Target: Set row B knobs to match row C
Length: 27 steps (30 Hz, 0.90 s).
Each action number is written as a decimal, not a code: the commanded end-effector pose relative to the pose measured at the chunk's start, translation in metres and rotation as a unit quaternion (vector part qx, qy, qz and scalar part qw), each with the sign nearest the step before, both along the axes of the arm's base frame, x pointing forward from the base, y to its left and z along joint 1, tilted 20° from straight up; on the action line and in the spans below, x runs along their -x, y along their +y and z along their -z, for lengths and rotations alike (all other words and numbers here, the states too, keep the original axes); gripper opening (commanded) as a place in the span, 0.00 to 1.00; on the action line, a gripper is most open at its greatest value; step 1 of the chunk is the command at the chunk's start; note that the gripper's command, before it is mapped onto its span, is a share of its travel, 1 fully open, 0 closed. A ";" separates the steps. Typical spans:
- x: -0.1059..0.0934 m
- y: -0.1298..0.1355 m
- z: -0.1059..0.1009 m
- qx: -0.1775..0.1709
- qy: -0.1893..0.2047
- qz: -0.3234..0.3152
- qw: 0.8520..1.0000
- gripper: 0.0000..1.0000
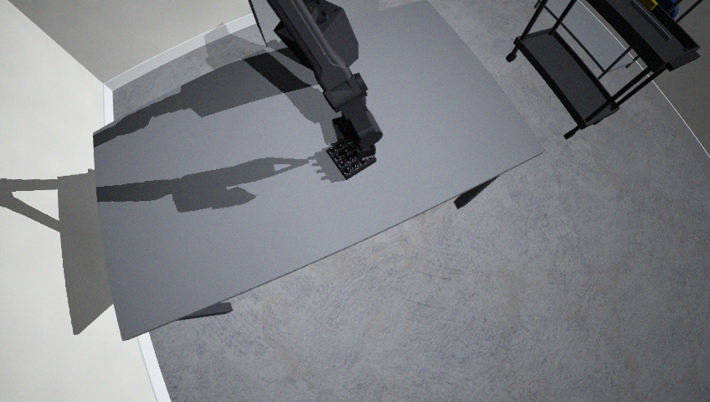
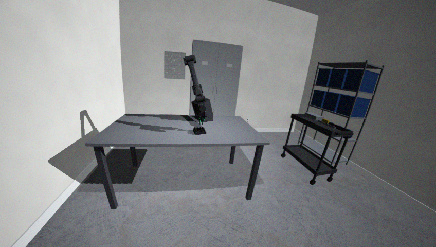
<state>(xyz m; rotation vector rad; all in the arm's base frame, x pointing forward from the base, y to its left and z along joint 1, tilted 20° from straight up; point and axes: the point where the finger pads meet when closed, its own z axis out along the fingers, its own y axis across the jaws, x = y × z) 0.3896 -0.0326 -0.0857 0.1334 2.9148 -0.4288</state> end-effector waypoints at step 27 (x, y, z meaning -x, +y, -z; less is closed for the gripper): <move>-0.026 0.013 -0.007 0.061 0.097 -0.329 0.937 0.19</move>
